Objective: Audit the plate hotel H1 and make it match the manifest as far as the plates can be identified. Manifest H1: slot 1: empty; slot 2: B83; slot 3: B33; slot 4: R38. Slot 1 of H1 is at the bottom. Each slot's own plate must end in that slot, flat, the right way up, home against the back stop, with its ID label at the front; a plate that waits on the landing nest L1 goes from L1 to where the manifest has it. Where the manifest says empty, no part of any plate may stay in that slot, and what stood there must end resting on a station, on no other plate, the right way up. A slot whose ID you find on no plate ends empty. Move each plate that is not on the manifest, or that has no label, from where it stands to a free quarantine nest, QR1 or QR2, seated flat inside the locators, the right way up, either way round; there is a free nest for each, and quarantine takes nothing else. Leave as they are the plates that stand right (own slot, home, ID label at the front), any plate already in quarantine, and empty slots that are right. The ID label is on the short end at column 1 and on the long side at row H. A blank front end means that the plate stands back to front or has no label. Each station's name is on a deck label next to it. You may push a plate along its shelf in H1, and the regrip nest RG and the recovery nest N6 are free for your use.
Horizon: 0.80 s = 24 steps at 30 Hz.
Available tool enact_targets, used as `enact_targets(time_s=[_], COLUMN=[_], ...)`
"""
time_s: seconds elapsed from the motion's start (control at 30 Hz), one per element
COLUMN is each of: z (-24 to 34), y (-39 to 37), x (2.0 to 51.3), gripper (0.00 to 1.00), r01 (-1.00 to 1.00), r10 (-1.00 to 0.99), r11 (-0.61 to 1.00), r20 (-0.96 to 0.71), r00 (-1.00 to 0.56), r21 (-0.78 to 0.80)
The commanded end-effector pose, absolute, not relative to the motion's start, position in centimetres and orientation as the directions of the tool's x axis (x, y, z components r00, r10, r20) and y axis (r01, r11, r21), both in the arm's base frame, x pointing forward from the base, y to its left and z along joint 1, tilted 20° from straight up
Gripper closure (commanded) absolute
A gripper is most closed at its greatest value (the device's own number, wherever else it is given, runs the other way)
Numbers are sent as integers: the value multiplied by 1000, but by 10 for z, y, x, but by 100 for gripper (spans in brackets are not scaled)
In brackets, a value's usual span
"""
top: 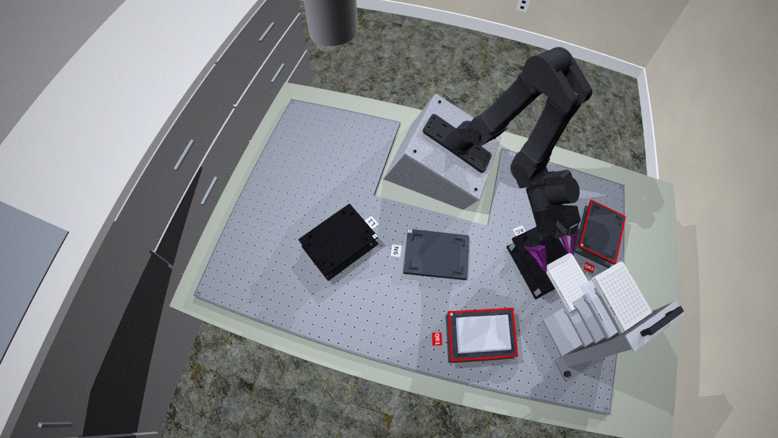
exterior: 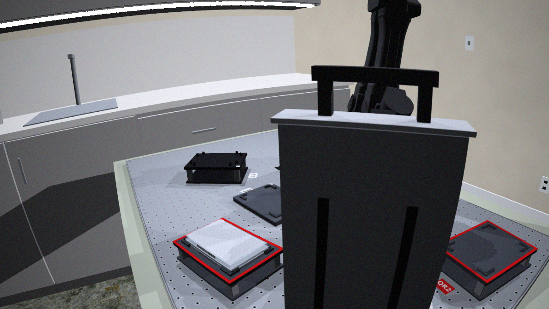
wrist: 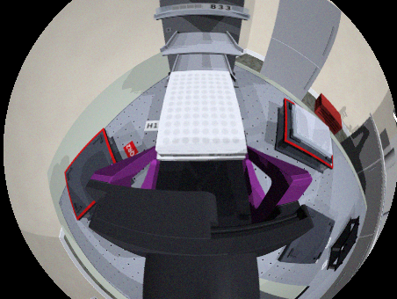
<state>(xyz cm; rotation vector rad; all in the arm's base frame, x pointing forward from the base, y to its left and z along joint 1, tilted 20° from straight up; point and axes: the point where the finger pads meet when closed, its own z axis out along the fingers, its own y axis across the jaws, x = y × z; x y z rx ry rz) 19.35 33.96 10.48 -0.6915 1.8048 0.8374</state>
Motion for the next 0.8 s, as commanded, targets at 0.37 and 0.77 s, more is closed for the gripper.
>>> enact_targets(time_s=[0.37,0.77], z=[113,110], y=[325,316], x=[183,174], gripper=[14,14], r01=[-763,-765], r10=[-40,-41], r11=[599,596], r20=[-942,-942], r00=[-333,-334], r21=[244,245])
